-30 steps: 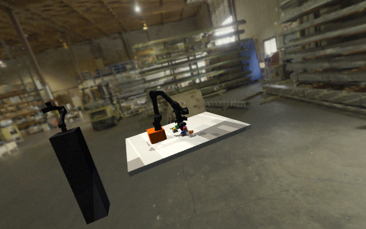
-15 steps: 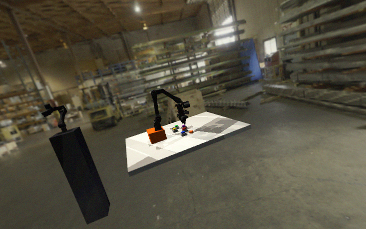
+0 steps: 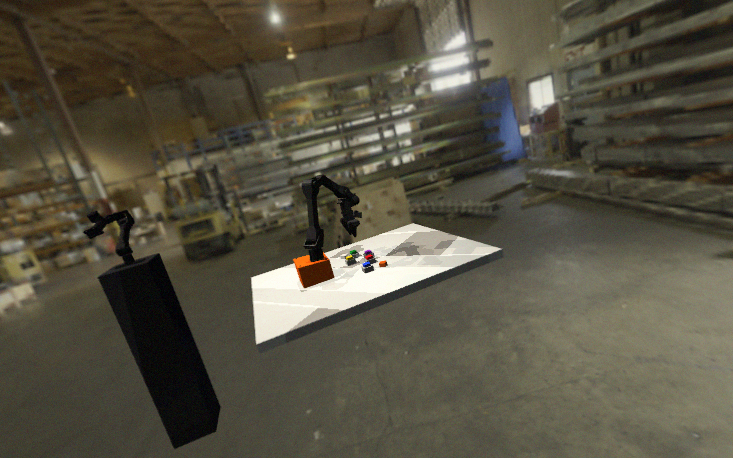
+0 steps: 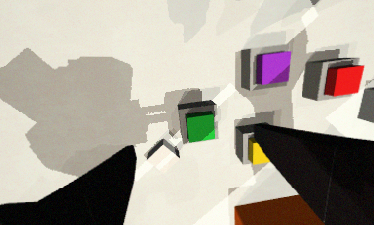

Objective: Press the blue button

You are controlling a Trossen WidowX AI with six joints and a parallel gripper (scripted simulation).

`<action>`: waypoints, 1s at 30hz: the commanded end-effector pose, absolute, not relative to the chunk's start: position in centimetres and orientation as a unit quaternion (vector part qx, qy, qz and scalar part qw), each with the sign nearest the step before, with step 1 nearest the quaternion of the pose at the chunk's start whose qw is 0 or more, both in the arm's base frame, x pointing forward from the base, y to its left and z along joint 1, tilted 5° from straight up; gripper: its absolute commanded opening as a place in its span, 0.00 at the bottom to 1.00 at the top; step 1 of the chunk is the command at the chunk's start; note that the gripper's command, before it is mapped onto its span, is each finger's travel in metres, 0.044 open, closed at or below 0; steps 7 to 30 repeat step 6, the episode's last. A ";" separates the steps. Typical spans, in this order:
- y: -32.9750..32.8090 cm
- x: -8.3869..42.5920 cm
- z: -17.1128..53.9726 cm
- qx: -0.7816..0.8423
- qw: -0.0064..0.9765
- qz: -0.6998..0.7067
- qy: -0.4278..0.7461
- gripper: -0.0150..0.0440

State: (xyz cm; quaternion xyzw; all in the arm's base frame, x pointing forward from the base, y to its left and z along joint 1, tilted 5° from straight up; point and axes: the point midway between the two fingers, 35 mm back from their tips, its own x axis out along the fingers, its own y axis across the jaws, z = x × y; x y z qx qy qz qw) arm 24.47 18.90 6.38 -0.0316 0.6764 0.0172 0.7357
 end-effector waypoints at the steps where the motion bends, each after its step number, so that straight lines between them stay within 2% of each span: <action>1: 21.8 22.8 6.9 -0.027 0.739 0.010 0.673 0.93; 30: 21.8 22.8 6.9 -0.027 0.739 0.010 0.673 0.93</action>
